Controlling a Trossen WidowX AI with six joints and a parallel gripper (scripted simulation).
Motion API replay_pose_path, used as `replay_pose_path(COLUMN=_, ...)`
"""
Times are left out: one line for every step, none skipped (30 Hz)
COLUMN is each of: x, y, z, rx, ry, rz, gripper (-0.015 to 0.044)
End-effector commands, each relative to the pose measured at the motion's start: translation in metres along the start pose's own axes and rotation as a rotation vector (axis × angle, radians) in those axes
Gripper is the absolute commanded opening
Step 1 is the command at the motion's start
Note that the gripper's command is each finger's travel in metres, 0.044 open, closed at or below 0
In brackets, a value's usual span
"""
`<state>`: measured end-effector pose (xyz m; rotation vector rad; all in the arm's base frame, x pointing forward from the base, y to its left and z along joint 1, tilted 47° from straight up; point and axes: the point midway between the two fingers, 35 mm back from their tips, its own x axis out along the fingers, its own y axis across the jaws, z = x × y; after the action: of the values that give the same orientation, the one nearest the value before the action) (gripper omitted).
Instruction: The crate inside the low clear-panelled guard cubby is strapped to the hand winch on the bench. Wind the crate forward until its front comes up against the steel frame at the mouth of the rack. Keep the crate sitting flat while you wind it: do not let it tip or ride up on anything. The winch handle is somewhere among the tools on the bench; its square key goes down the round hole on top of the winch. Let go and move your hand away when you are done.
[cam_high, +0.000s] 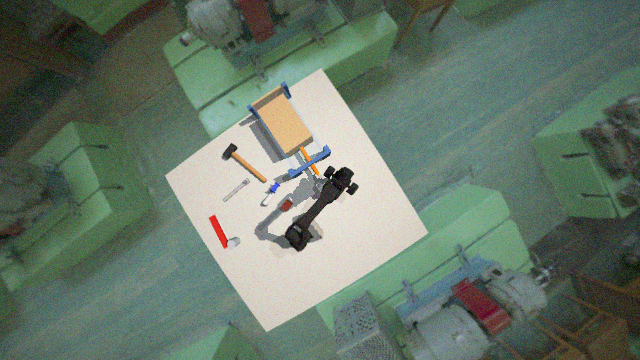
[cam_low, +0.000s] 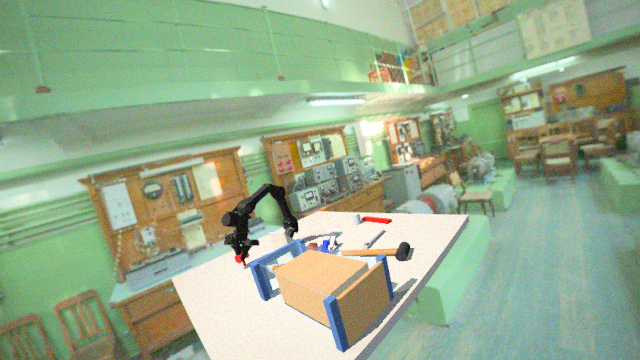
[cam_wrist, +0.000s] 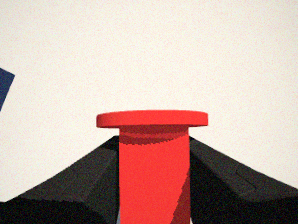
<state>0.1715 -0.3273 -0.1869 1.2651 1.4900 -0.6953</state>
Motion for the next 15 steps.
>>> replay_pose_path(x=0.005, y=0.029, z=0.003, rx=-0.035, ry=-0.001, rz=0.048, gripper=0.0000)
replay_pose_path(x=0.005, y=0.031, z=0.003, rx=-0.035, ry=-0.001, rz=0.048, gripper=0.0000)
replay_pose_path(x=0.005, y=0.032, z=0.003, rx=-0.035, ry=-0.001, rz=0.048, gripper=0.0000)
replay_pose_path(x=0.005, y=0.033, z=0.003, rx=-0.035, ry=-0.001, rz=0.048, gripper=0.0000)
replay_pose_path(x=0.005, y=0.034, z=0.003, rx=-0.035, ry=-0.001, rz=0.048, gripper=0.0000)
replay_pose_path(x=0.005, y=0.035, z=0.003, rx=-0.035, ry=-0.001, rz=0.048, gripper=0.0000)
replay_pose_path(x=0.005, y=0.036, z=0.003, rx=-0.035, ry=-0.001, rz=0.048, gripper=0.0000)
replay_pose_path(x=0.005, y=0.037, z=0.003, rx=-0.035, ry=-0.001, rz=0.048, gripper=0.0000)
replay_pose_path(x=0.005, y=0.038, z=0.003, rx=-0.035, ry=-0.001, rz=0.049, gripper=0.0000)
replay_pose_path(x=0.005, y=0.040, z=0.003, rx=-0.035, ry=-0.001, rz=0.049, gripper=0.0000)
replay_pose_path(x=0.005, y=0.040, z=0.003, rx=-0.035, ry=-0.001, rz=0.049, gripper=0.0000)
replay_pose_path(x=0.005, y=0.042, z=0.003, rx=-0.035, ry=-0.001, rz=0.049, gripper=0.0000)
replay_pose_path(x=0.005, y=0.043, z=0.003, rx=-0.035, ry=-0.001, rz=0.049, gripper=0.0000)
replay_pose_path(x=0.005, y=0.044, z=0.003, rx=-0.035, ry=-0.001, rz=0.049, gripper=0.0000)
replay_pose_path(x=0.005, y=0.045, z=0.003, rx=-0.035, ry=-0.001, rz=0.049, gripper=0.0000)
